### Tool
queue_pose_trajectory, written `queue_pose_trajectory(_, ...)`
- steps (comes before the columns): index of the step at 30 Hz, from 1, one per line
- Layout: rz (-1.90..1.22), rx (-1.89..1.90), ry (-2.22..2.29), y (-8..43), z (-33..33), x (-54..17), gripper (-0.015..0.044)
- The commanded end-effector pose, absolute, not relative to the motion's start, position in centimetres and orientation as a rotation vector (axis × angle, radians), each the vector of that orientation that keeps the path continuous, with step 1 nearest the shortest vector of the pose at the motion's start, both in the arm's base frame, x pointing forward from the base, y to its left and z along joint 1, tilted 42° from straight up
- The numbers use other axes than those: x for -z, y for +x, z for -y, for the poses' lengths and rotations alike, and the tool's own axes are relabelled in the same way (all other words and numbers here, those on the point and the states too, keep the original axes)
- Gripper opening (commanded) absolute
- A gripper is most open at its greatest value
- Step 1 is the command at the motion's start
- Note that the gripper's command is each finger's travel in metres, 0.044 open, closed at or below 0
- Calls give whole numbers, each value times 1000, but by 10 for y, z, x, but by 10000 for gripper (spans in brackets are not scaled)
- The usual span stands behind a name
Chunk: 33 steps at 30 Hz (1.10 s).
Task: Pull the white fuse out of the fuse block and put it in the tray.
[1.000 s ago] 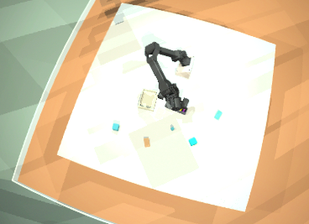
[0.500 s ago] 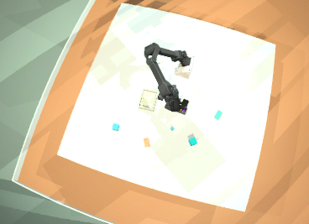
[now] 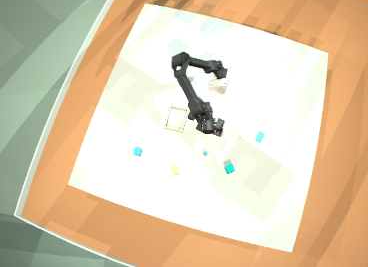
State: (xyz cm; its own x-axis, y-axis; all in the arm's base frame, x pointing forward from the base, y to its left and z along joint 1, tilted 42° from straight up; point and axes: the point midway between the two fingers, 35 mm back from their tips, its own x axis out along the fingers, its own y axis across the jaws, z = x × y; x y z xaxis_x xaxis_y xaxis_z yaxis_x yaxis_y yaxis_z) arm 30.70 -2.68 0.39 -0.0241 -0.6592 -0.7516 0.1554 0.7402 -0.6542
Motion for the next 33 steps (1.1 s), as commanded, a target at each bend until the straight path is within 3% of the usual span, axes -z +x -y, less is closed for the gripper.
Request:
queue_pose_trajectory(1, -1462, 683, -446, 307, 28, -3, 73)
queue_pose_trajectory(23, -1462, 684, -447, 306, 34, 5, 73)
queue_pose_trajectory(33, -1460, 684, -438, 307, 33, 4, 6)
